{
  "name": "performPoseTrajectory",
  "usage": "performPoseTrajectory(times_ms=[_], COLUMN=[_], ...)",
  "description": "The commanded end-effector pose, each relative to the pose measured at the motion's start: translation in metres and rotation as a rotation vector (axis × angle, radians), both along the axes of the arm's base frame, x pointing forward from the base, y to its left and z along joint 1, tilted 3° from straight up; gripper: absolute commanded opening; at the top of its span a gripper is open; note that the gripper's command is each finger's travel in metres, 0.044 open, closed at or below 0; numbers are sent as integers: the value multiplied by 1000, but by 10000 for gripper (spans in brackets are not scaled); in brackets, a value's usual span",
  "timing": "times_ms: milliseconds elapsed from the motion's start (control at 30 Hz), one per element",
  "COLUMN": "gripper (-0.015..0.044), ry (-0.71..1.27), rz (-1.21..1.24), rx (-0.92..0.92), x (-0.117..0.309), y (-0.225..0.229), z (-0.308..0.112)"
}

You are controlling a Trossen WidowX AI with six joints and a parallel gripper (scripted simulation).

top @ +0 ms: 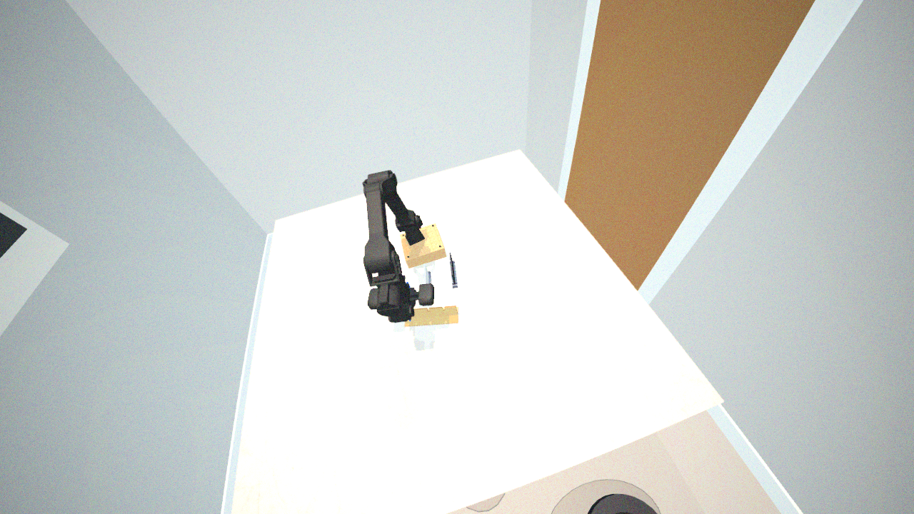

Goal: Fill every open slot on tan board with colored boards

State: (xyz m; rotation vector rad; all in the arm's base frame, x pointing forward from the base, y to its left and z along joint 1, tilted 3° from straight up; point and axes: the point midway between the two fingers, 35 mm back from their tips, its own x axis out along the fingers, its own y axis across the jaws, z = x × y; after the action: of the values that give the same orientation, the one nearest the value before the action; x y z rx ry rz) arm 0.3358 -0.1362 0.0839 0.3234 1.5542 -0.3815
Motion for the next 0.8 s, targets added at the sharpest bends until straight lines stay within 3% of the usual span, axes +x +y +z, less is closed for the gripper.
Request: performPoseTrajectory(times_ms=[0,767], gripper=[0,0], ry=[-2,-3], rz=[-3,-4], rx=[3,4], x=[0,0], y=[0,0], z=[-2,-17])
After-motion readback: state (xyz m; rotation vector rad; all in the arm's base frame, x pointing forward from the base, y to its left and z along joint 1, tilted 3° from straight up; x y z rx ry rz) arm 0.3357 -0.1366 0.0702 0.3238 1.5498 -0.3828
